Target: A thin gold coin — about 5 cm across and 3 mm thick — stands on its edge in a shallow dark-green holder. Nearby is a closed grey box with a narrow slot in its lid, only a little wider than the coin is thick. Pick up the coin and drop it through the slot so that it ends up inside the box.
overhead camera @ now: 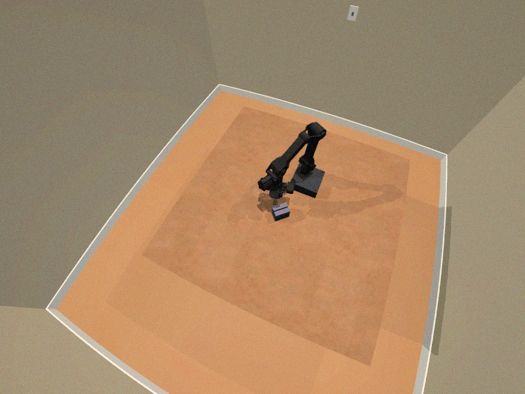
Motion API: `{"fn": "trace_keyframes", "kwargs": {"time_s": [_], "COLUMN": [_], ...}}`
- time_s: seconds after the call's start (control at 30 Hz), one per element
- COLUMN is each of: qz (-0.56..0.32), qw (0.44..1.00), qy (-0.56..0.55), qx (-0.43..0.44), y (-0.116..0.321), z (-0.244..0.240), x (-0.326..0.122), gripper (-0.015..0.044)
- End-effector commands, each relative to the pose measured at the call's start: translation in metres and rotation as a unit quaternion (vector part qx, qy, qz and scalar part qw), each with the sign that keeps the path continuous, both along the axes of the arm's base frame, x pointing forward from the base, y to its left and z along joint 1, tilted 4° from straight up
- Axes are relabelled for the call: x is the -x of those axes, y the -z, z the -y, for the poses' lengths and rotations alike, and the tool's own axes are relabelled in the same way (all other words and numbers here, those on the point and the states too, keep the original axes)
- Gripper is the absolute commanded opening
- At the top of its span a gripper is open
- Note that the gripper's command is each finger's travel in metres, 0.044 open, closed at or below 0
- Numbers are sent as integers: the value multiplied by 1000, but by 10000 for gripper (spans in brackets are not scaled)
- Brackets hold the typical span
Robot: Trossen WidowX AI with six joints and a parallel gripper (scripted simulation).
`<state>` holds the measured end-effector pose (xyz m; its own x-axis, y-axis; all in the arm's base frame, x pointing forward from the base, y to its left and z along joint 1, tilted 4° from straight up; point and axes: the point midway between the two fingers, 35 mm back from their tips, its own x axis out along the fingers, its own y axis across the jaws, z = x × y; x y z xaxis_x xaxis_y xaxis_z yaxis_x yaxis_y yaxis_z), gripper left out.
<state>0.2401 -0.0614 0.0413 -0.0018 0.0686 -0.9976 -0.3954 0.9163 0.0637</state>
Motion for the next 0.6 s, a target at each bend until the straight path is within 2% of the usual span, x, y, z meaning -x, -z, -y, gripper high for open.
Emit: {"fn": "trace_keyframes", "kwargs": {"time_s": [0.0,0.57], "qz": [3,3], "qw": [1000,1000], "qy": [2,2], "qx": [2,2], "y": [11,36], "z": [0,0], "x": [-2,-4], "gripper": [161,161]}}
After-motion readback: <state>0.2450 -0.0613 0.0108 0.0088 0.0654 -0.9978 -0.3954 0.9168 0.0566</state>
